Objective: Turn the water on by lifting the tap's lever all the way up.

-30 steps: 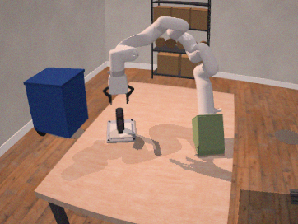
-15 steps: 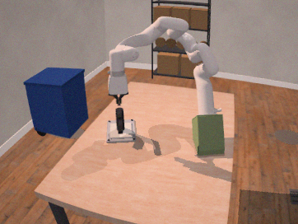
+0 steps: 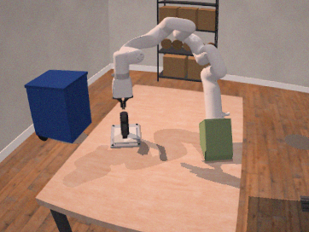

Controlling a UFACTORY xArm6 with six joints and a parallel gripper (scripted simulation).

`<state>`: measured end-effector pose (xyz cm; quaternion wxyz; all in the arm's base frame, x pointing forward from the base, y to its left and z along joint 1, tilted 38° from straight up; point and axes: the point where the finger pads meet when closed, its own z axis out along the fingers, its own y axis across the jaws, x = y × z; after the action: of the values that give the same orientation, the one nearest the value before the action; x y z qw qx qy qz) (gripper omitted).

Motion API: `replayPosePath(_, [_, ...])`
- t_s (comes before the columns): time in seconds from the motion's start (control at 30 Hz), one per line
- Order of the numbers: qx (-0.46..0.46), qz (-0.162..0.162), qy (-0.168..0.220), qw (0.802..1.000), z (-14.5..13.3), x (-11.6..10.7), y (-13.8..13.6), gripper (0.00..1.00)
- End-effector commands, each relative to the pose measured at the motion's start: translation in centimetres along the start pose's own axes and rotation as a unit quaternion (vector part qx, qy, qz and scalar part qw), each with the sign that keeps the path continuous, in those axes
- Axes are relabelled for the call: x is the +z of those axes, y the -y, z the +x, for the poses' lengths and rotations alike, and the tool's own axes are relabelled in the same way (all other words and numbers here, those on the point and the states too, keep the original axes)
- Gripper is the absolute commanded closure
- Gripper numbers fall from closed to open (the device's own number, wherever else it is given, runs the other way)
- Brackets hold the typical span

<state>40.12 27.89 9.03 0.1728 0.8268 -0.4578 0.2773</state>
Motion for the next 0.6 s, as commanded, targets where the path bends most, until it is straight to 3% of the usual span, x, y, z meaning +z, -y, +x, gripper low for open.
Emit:
replayPosePath(0.0, [0.001,0.002,0.001,1.000,0.00,-0.17,0.11,1.00])
replayPosePath(0.43, [0.001,0.002,0.001,1.000,0.00,-0.17,0.11,1.00])
replayPosePath(0.47, [0.001,0.002,0.001,1.000,0.00,-0.17,0.11,0.36])
replayPosePath(0.57, [0.001,0.002,0.001,1.000,0.00,-0.17,0.11,0.36])
